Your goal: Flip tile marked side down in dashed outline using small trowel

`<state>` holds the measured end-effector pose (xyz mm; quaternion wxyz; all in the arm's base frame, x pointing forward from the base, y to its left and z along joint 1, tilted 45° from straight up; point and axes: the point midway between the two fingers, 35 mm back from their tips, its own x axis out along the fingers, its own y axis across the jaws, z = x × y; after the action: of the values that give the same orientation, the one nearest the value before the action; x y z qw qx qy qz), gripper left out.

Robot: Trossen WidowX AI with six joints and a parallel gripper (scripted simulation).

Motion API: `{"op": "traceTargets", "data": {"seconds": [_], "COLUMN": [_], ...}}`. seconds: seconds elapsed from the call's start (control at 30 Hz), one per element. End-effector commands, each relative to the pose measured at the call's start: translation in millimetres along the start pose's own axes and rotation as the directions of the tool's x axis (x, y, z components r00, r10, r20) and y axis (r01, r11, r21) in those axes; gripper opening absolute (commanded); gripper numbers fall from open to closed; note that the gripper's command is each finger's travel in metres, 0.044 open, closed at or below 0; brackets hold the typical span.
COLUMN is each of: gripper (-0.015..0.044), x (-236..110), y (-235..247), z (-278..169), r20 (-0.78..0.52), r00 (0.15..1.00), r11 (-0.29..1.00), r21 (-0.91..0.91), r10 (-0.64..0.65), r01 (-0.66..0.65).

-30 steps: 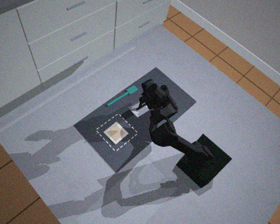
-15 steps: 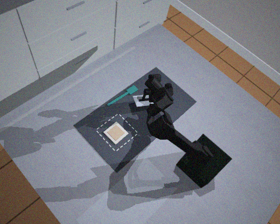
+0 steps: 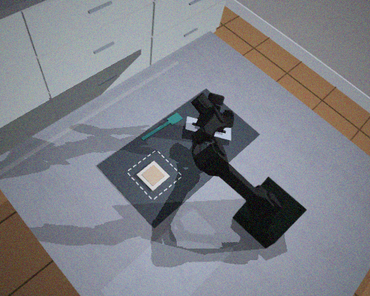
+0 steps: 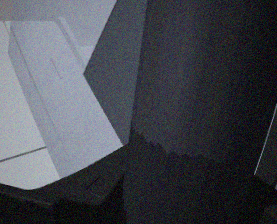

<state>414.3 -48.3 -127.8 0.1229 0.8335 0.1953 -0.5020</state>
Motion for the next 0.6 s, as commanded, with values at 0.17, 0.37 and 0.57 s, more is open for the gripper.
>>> {"op": "traceTargets", "data": {"seconds": [0.17, 0.37, 0.57], "gripper": [0.0, 0.0, 0.0], "x": [12, 19, 23], "y": [18, 24, 29], "z": [18, 33, 48], "r20": [0.154, 0.266, 0.376], "r00": [0.988, 0.964, 0.927], "r11": [0.986, 0.964, 0.933], "r21": [0.159, 0.251, 0.327], "r10": [0.024, 0.023, 0.02], "r01": [-0.048, -0.092, -0.152]}}
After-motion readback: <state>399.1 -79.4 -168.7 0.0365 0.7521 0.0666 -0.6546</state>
